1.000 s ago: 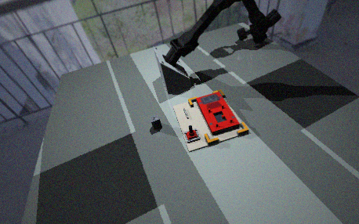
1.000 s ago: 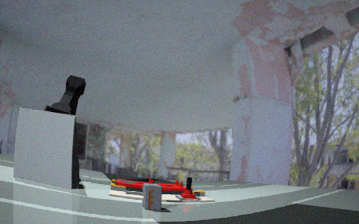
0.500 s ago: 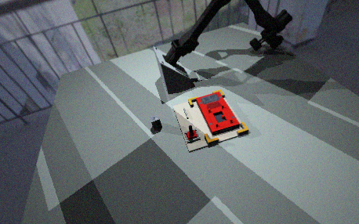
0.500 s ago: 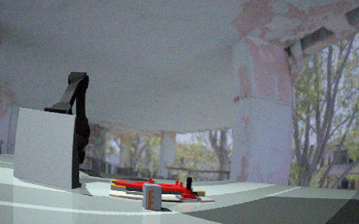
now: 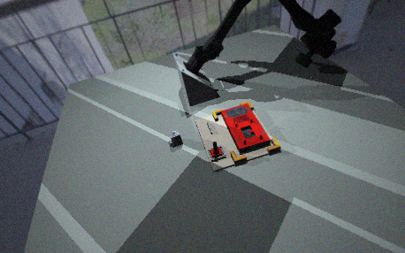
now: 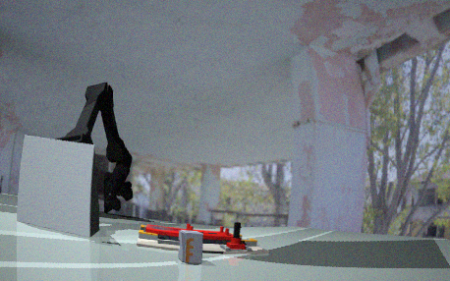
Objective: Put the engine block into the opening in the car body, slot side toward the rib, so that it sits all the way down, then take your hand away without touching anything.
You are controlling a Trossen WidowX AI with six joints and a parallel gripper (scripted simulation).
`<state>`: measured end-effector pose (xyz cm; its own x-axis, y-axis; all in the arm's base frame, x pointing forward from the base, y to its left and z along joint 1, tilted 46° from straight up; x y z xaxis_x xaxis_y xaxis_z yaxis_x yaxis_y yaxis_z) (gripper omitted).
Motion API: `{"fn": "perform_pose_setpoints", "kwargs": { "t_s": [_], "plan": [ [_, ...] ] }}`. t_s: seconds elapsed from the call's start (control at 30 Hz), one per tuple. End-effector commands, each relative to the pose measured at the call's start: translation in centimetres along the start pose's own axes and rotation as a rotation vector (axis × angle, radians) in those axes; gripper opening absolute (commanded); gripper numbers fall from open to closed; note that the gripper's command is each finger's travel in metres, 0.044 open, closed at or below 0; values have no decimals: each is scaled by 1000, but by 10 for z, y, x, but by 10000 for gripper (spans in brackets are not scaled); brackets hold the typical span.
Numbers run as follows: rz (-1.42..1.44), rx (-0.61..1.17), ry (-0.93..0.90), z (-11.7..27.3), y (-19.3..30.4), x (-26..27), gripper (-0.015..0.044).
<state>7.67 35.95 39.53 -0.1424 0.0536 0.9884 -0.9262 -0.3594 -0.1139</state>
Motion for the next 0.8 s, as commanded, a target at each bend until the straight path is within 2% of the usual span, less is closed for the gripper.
{"fn": "perform_pose_setpoints", "kwargs": {
  "t_s": [0.0,0.43,0.77],
  "plan": [
    [34,-105,14,29,-20,-1,440],
    [97,-369,239,94,-105,-67,440],
    [71,-512,468,173,-156,-142,440]
  ]
}}
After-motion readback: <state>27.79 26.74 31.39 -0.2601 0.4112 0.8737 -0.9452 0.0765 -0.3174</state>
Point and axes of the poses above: the point midway between the two fingers, 35 mm back from their tips, its own z axis back along the fingers, its own x axis across the jaws, y = z × x, the point moved 8 cm from there along z, back along the fingers, and after that the axes turned 1 degree about -z, right-handed, at the moved point
